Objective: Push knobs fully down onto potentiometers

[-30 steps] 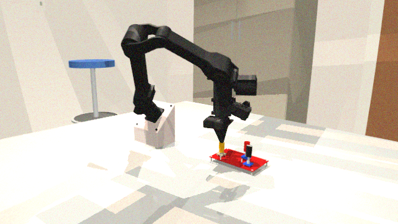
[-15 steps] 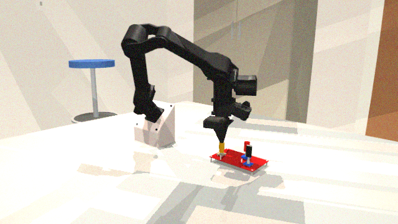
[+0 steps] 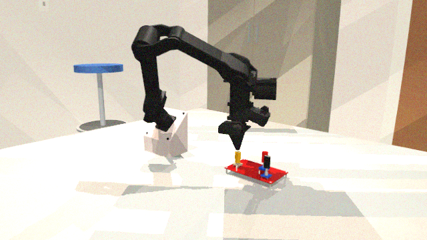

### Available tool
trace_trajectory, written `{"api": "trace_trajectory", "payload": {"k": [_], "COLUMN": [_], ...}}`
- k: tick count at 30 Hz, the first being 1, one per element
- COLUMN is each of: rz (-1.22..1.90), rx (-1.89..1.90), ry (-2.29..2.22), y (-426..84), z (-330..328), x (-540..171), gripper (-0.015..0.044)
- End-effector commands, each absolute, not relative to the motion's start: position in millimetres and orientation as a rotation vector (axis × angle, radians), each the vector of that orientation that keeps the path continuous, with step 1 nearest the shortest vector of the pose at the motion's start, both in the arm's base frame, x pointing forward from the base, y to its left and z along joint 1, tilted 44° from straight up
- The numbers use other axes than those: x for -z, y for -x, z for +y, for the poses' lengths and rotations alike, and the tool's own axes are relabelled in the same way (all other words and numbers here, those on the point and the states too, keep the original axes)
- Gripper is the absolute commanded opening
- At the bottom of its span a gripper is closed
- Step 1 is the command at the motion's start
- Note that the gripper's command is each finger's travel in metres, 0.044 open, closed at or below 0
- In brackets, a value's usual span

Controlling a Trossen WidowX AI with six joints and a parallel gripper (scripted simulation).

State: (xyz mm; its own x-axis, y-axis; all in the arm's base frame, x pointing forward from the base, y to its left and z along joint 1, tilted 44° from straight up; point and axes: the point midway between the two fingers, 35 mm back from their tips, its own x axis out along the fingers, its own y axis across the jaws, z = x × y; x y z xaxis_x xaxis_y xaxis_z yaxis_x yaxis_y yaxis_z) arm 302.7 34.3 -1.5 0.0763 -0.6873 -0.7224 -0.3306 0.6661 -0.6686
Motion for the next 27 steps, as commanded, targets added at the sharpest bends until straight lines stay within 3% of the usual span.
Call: {"api": "trace_trajectory", "payload": {"k": [1,2,10,18,27], "rz": [1.519,1.519,1.524,1.549,1.605], "rx": [0.33,0.33,0.327,0.136,-0.1], "ry": [0.874,0.874,0.881,1.007,1.252], "y": [-303.1,-303.0,-302.5,-312.5,-332.3], "z": [39.7,40.2,36.3,61.3,65.6], "x": [-3.9,-4.5,-0.2,5.3,-4.9], "gripper": [0.0,0.0,0.021,0.0,0.0]}}
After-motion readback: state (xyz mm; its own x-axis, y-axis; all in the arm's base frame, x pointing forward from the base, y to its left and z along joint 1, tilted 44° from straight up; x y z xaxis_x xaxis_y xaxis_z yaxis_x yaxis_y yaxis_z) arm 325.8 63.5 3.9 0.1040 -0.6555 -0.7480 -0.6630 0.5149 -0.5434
